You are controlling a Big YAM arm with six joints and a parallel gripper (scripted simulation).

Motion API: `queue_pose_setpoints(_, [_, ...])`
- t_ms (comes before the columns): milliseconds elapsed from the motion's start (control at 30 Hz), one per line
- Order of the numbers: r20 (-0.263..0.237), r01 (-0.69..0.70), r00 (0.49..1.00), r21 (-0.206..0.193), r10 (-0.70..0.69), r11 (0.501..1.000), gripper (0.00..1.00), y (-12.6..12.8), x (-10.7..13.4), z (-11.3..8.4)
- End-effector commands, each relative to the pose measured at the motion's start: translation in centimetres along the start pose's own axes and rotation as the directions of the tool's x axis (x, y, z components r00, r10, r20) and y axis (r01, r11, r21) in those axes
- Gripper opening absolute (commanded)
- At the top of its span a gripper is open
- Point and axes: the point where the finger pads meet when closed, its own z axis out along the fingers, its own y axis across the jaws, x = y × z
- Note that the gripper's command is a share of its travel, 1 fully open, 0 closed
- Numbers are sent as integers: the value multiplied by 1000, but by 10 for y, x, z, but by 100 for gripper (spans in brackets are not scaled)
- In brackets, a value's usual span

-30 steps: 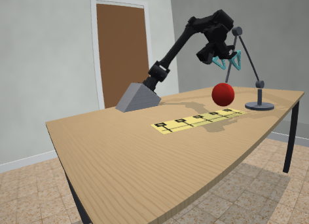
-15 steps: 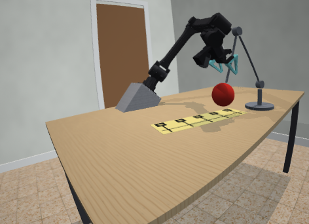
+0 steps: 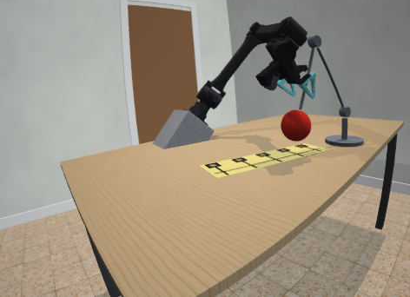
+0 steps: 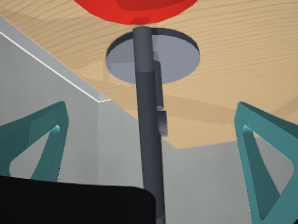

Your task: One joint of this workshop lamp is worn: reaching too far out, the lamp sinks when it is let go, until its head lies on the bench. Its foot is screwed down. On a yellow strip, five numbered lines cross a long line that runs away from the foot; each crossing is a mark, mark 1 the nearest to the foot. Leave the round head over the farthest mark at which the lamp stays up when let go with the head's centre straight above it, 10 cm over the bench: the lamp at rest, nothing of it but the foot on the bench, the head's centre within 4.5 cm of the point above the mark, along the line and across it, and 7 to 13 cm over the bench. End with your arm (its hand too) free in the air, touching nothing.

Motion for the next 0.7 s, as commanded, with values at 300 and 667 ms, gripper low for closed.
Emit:
queue_pose_setpoints(300, [0, 9, 1000, -8, -9, 1000, 100, 1, 4, -4])
queue_pose_setpoints(667, [0, 6, 1000, -7, -6, 1000, 100, 1, 2, -3])
